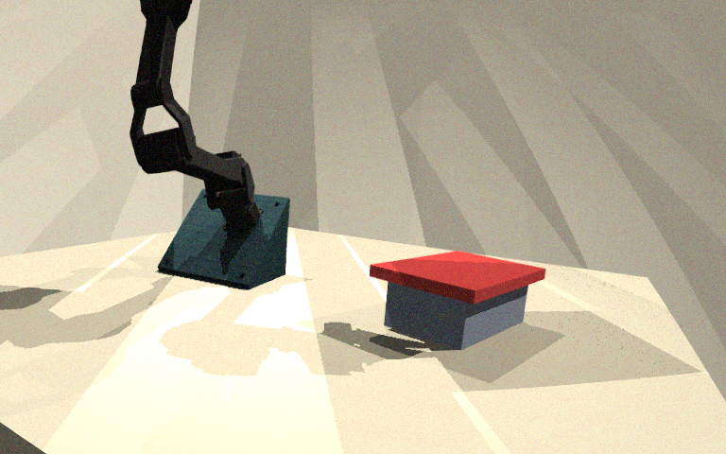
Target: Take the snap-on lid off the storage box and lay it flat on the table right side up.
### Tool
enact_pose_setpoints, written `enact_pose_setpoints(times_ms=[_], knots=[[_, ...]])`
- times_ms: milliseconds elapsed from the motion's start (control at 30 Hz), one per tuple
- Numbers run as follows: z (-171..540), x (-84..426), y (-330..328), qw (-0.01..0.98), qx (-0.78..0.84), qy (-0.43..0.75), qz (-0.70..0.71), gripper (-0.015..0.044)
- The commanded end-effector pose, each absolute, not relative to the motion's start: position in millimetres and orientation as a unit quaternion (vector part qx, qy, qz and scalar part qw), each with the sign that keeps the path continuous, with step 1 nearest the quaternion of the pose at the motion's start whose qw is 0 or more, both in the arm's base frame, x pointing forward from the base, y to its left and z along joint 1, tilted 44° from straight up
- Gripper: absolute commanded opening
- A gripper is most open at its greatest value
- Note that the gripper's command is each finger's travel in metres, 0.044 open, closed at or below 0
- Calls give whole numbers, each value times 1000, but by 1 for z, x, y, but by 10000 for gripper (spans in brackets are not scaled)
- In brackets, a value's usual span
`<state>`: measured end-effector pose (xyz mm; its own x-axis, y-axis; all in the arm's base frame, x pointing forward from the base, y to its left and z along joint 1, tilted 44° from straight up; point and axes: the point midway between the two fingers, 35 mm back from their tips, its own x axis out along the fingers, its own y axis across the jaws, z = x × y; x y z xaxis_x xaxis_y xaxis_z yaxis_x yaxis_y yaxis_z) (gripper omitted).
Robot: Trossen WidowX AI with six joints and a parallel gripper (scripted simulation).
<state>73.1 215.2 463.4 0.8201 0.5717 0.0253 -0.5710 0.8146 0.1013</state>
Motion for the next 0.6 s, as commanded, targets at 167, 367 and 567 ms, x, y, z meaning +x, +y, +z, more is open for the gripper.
enact_pose_setpoints(times_ms=[167,367,567], knots=[[384,133,254,978,144,43,146,235],[343,169,255,984,150,50,78,235],[297,209,244,979,195,56,-4,235]])
